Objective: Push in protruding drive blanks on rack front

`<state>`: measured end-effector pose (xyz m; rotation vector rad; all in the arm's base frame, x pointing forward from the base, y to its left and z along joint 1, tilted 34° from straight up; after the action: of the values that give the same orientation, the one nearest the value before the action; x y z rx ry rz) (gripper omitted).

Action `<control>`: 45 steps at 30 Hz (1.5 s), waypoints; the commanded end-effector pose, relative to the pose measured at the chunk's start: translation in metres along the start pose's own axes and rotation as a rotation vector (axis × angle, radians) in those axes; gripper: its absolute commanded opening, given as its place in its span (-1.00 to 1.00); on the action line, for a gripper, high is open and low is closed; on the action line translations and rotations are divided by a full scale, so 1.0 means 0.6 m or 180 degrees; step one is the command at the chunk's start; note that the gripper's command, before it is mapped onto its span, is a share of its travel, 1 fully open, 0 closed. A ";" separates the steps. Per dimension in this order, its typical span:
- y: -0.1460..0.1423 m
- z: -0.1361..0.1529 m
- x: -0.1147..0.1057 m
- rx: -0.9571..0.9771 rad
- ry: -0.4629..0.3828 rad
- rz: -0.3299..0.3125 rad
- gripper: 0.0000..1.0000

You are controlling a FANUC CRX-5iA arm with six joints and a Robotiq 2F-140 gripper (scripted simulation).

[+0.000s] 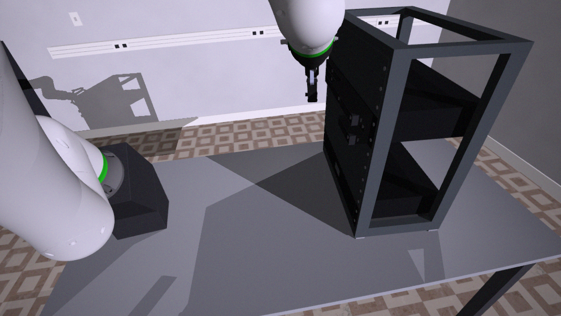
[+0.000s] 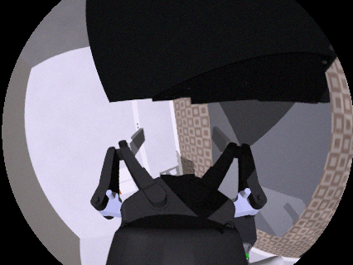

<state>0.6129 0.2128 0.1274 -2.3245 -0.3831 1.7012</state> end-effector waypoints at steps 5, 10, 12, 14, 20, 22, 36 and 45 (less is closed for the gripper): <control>-0.054 0.001 0.112 0.0313 0.0386 -0.0286 1.00; -0.070 0.008 0.157 0.0497 0.0573 -0.0403 1.00; -0.077 0.013 0.184 0.0627 0.0705 -0.0471 1.00; -0.080 0.019 0.208 0.0760 0.0842 -0.0531 1.00; -0.071 0.041 0.256 0.1114 0.1241 -0.0646 1.00; -0.063 0.048 0.266 0.1217 0.1374 -0.0669 1.00; 0.037 0.108 0.257 0.1730 0.2371 -0.0705 1.00; 0.102 0.144 0.199 0.1822 0.2968 -0.0693 1.00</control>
<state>0.5839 0.2225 -0.0285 -2.2033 0.0409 0.5541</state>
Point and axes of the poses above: the point where the finger pads meet when closed, its own x axis out along the fingers, its own y axis across the jaws, z = x × y, the point moved 4 cm from there along -x, back along the fingers, and after that the axes turned 9 degrees about -x, right-handed, at the moved point
